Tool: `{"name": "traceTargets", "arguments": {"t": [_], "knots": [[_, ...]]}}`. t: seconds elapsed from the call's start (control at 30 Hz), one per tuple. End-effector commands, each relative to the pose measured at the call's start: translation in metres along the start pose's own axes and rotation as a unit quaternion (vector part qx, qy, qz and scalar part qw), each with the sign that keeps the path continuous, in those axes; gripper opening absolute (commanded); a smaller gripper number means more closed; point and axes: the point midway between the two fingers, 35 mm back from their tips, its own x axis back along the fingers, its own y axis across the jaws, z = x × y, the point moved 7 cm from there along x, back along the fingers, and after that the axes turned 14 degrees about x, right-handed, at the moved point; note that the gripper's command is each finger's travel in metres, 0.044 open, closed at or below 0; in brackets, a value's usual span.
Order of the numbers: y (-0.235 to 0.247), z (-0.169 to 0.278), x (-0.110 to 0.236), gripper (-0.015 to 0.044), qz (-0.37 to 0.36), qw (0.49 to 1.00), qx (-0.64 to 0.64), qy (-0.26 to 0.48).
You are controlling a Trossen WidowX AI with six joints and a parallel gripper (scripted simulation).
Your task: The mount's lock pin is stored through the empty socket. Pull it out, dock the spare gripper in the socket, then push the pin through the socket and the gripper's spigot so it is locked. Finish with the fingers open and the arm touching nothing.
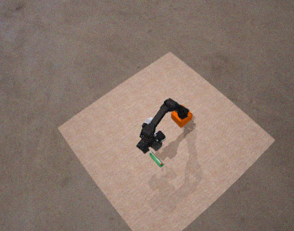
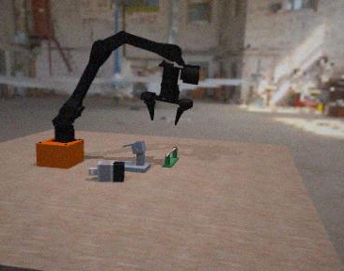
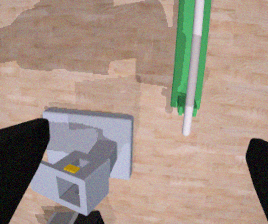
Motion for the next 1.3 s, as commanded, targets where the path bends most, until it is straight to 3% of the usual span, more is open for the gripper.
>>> {"name": "traceTargets", "arguments": {"t": [0.0, 0.2, 0.43, 0.73, 1.07, 1.27], "knots": [[0.018, 0.054, -0.001, 0.0440, 0.010, 0.993, -0.116, 0.000], [0.073, 0.140, -0.006, 0.0440, 0.040, 0.941, -0.337, 0.001], [0.159, 0.204, -0.022, 0.0440, 0.069, 0.819, -0.570, 0.004], [0.160, 0.206, -0.026, 0.0440, 0.070, 0.815, -0.575, 0.004], [0.154, 0.211, -0.086, 0.0440, 0.070, 0.815, -0.575, 0.004], [0.153, 0.212, -0.094, 0.0440, 0.070, 0.815, -0.575, 0.004]]}}
